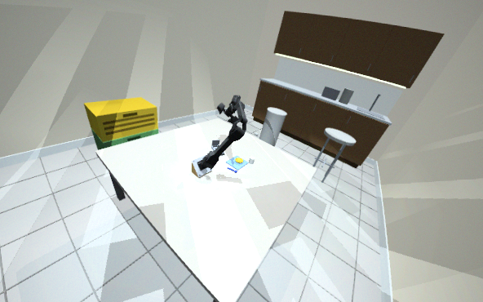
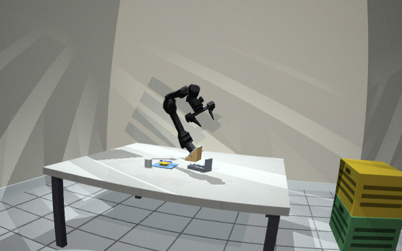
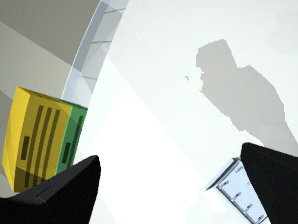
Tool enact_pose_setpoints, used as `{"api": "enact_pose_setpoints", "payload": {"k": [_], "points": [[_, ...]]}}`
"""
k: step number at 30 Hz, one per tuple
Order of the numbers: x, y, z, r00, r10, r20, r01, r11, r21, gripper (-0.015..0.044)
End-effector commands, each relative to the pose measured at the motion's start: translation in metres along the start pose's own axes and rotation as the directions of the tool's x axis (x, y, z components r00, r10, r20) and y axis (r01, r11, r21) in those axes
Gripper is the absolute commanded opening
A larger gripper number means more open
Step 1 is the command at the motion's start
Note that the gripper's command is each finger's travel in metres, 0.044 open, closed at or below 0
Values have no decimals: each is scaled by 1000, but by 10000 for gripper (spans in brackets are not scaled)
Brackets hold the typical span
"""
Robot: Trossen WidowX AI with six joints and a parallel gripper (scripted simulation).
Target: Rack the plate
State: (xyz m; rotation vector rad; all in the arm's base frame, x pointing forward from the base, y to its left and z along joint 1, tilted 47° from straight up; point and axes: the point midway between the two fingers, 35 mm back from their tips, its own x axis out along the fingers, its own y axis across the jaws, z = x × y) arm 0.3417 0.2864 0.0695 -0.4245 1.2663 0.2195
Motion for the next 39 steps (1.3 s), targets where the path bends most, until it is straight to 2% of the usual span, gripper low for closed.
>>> {"api": "enact_pose_setpoints", "payload": {"k": [1,8,16,21,23,30,39], "points": [[-10,-45,-12,994,-96,-58,98,994,42,400],[-39,-131,-44,946,-266,-188,286,954,89,400],[-84,-215,-93,838,-419,-349,474,876,86,400],[-93,-228,-103,815,-441,-376,502,861,80,400],[-85,-234,-105,807,-450,-383,517,852,86,400],[-10,-290,-141,705,-536,-464,653,746,131,400],[-7,-291,-145,702,-538,-466,656,743,131,400]]}}
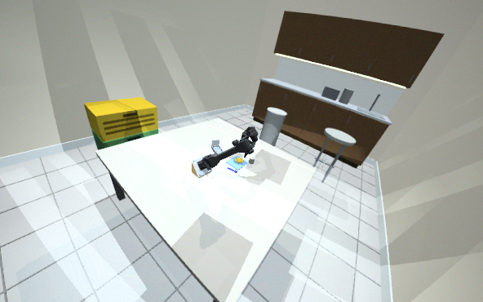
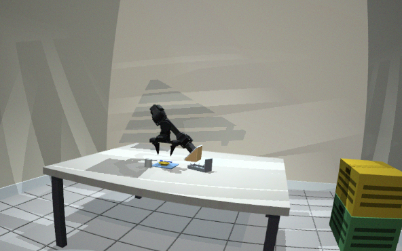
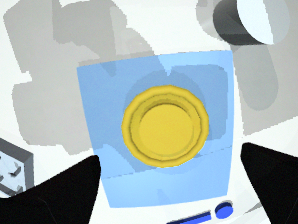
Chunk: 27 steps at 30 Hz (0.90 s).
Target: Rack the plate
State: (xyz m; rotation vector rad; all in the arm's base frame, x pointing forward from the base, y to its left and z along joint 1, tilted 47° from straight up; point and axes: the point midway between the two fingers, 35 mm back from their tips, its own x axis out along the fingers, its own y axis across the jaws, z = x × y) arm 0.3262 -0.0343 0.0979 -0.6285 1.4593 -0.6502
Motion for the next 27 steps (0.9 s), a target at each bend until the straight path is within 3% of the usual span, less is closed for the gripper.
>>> {"api": "enact_pose_setpoints", "payload": {"k": [1,27], "points": [[5,-1,0,1000,-4,-1,4,1000,0,400],[47,0,-1,1000,-4,0,4,1000,0,400]]}}
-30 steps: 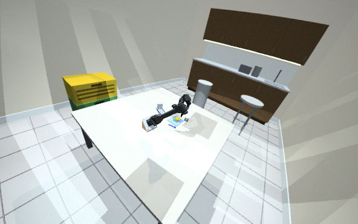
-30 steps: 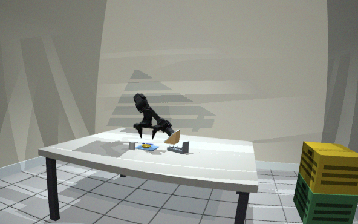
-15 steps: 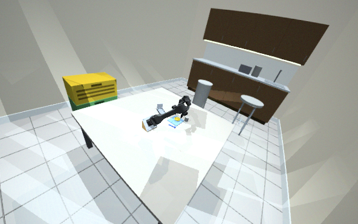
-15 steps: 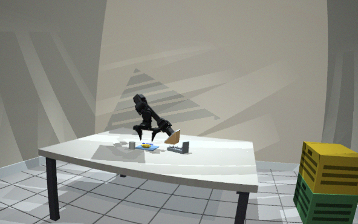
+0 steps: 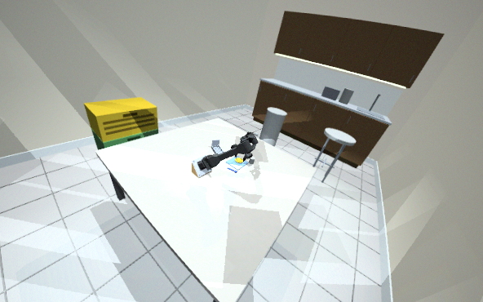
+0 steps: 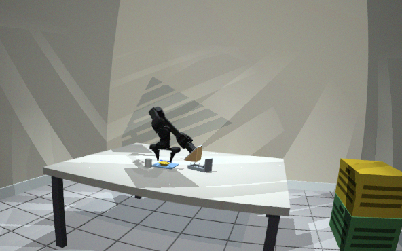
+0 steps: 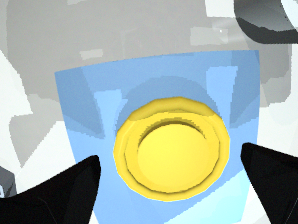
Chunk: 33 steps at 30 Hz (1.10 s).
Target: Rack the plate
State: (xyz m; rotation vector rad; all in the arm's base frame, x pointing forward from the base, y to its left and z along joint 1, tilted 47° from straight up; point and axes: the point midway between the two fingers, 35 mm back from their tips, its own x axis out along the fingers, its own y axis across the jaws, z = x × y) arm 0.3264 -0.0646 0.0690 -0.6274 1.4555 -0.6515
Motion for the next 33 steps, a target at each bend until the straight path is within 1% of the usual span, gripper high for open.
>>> {"api": "enact_pose_setpoints", "payload": {"k": [1,10,13,18,28,31,33], "points": [[7,-1,-1,1000,-4,-3,4,1000,-3,400],[19,-1,-3,1000,-6,-3,6,1000,-3,400],[19,-1,-3,1000,-6,-3,6,1000,-3,381],[19,-1,-3,1000,-6,-3,6,1000,-3,381],[19,-1,-3,1000,-6,-3,6,1000,-3,315],[15,-1,-2,1000,-5,0,5,1000,-3,236],[5,0,1,1000,-1,8,1,1000,-6,183]]}}
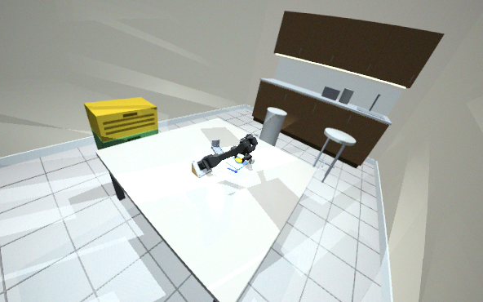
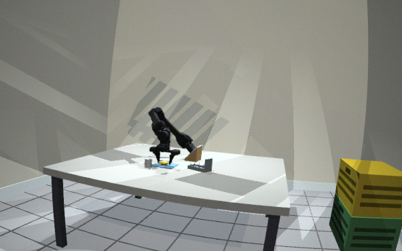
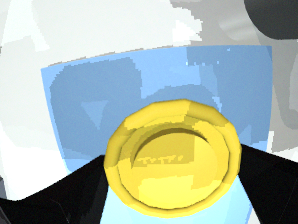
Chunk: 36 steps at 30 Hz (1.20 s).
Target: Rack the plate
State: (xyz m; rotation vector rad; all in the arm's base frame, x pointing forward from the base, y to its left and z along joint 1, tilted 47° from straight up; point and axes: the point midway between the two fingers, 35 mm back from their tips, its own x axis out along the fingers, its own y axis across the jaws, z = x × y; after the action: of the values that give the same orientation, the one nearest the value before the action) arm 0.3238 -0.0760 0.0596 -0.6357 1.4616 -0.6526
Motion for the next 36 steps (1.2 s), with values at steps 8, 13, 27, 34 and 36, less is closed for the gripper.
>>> {"api": "enact_pose_setpoints", "payload": {"k": [8,13,27,34,36], "points": [[-54,3,11,999,19,47,-19,1000,-11,0],[-80,4,13,998,26,65,-25,1000,-18,0],[-145,5,15,993,45,110,-40,998,-41,0],[-167,5,15,992,47,121,-42,998,-43,0],[-168,7,14,992,48,120,-43,998,-39,0]]}}
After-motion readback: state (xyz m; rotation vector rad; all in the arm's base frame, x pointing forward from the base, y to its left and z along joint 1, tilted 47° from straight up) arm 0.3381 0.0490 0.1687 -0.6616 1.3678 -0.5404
